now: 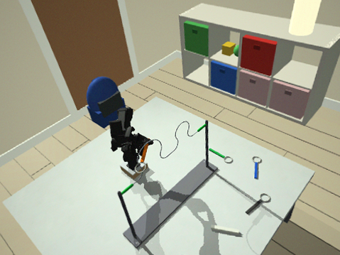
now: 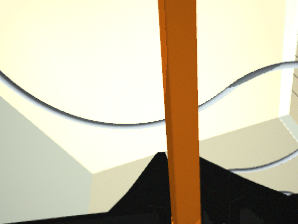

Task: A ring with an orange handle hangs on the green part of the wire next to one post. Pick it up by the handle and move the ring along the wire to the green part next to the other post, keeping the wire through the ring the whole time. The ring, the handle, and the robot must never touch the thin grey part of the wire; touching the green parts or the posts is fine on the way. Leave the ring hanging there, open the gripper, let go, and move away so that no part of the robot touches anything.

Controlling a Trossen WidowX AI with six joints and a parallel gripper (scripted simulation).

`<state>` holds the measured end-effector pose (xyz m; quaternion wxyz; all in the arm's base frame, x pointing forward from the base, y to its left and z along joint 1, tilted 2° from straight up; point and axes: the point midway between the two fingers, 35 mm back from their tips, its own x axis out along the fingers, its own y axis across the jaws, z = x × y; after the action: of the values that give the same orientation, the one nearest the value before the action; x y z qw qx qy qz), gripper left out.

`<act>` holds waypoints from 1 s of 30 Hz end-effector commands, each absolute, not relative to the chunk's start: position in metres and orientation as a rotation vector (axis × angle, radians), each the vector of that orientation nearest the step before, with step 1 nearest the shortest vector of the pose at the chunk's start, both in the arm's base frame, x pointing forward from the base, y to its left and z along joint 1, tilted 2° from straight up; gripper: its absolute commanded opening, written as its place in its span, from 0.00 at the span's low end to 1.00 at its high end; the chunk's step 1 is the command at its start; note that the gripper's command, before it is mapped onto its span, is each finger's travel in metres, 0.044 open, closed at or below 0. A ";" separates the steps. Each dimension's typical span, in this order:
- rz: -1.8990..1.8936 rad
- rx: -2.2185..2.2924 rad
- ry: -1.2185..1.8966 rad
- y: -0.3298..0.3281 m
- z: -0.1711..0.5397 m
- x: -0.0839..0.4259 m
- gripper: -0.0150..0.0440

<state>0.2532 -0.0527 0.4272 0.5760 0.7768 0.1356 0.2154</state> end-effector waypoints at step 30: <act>0.414 1.547 0.372 -0.054 0.429 0.253 0.00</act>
<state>0.2537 -0.0557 0.4282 0.6621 0.7079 0.1606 0.1865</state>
